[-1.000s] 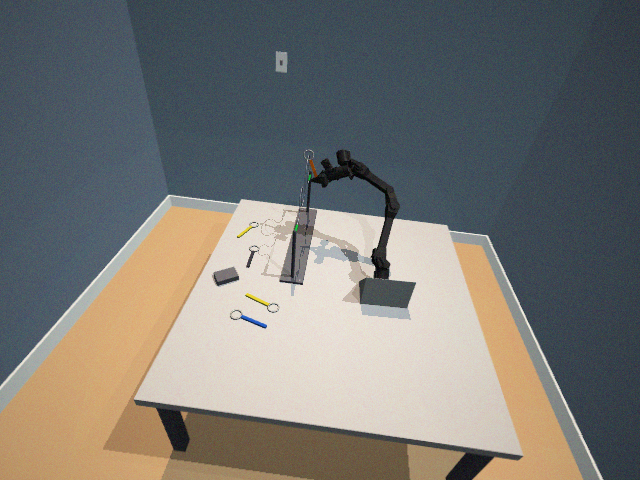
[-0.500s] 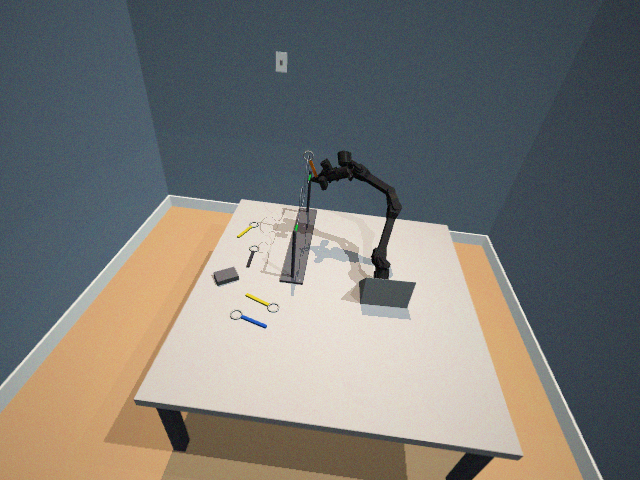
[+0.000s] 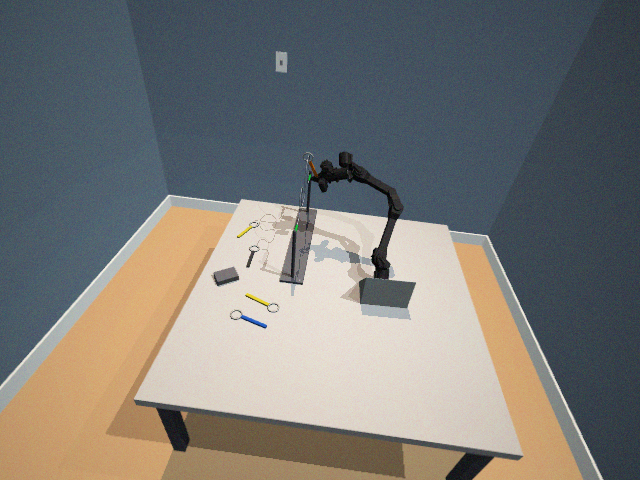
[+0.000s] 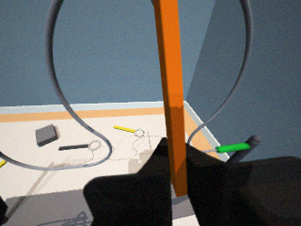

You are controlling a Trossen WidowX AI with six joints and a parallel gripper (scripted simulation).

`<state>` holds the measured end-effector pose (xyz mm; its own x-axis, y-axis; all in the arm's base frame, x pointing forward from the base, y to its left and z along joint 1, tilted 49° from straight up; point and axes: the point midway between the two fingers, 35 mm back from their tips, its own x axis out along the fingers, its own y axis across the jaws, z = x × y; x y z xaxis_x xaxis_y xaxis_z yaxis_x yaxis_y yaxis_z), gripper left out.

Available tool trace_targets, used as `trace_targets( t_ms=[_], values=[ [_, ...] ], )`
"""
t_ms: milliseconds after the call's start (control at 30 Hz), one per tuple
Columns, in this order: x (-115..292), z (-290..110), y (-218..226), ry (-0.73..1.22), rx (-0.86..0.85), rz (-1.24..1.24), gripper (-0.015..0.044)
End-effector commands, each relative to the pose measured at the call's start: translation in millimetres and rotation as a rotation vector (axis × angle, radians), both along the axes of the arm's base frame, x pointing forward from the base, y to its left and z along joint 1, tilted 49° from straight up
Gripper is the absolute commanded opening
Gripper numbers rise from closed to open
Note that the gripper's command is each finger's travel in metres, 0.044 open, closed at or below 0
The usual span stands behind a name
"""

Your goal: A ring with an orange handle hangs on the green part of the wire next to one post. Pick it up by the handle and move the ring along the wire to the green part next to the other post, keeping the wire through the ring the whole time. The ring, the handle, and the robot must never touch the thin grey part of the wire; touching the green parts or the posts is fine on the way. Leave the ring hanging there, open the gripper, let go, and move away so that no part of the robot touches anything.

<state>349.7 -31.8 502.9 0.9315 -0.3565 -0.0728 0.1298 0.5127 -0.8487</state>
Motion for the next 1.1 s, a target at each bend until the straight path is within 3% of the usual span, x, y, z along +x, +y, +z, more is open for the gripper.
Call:
trace_targets(
  t_ms=[0, 1067],
  values=[
    [-1, 0, -1, 0.000, -0.057, -0.006, -0.0150],
    [-1, 12, -6, -0.024, -0.456, -0.023, -0.0150]
  ],
)
